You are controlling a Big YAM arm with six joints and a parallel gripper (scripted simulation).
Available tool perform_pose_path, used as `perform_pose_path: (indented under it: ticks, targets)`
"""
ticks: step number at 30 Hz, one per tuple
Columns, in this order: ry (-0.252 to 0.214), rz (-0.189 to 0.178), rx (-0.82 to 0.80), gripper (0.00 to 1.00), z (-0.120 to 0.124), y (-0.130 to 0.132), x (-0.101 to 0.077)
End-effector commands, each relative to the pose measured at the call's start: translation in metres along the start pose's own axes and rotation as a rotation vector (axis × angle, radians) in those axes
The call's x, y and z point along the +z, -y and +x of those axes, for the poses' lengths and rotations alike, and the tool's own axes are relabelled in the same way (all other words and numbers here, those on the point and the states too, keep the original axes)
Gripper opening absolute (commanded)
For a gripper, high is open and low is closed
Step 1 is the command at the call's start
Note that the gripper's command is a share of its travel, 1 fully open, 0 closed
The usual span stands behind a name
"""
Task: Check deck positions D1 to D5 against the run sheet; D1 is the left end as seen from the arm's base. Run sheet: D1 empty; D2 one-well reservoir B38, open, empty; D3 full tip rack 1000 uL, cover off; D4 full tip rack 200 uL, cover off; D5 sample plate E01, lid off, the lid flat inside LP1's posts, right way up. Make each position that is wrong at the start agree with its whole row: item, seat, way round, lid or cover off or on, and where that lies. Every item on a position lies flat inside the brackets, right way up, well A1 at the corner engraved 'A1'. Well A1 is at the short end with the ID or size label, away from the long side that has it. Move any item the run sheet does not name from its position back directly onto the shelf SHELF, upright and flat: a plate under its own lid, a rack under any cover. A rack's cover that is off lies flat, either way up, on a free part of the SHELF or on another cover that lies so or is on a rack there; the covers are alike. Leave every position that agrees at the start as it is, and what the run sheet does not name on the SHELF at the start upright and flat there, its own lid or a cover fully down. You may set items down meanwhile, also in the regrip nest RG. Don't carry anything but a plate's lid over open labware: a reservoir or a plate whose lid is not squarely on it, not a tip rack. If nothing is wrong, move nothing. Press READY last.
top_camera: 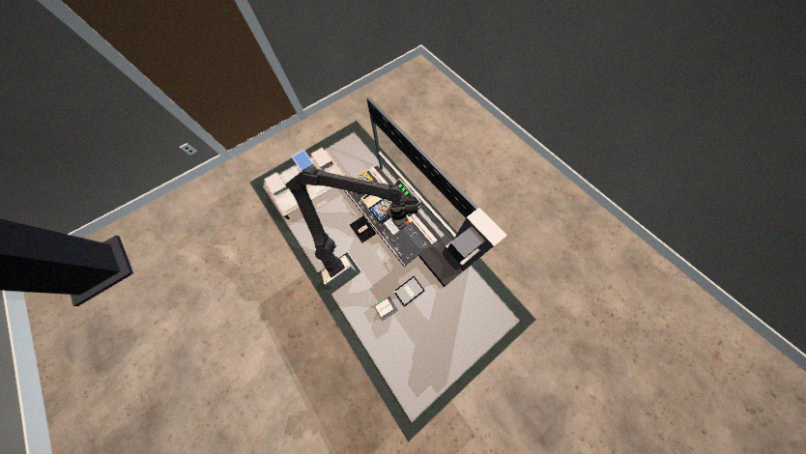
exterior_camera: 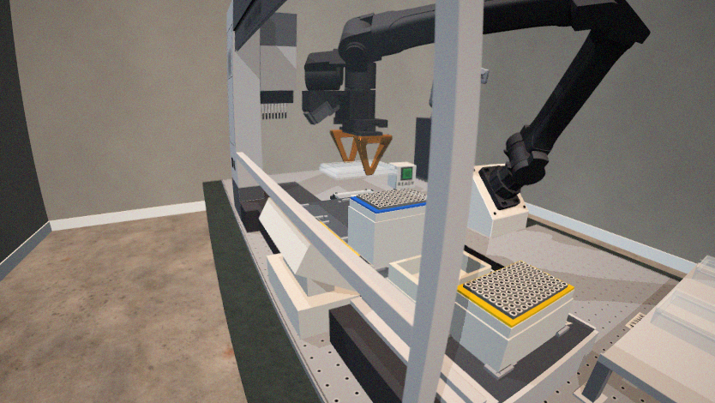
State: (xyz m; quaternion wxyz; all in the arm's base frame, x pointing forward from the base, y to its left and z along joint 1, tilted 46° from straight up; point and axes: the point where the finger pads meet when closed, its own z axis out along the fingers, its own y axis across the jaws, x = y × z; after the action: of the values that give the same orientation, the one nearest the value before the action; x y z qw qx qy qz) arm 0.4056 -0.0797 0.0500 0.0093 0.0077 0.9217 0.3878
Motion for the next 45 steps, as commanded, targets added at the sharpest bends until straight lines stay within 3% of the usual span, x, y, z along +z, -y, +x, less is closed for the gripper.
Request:
perform_pose_path:
  ticks: [1, 22, 45]
  targets:
    - [0.059, 0.03, -0.04, 0.0, -0.016, -0.004, -0.037]
    - [0.06, 0.032, -0.04, 0.0, -0.014, -0.005, -0.068]
    - [0.046, 0.026, -0.038, 0.0, -0.012, -0.008, -0.061]
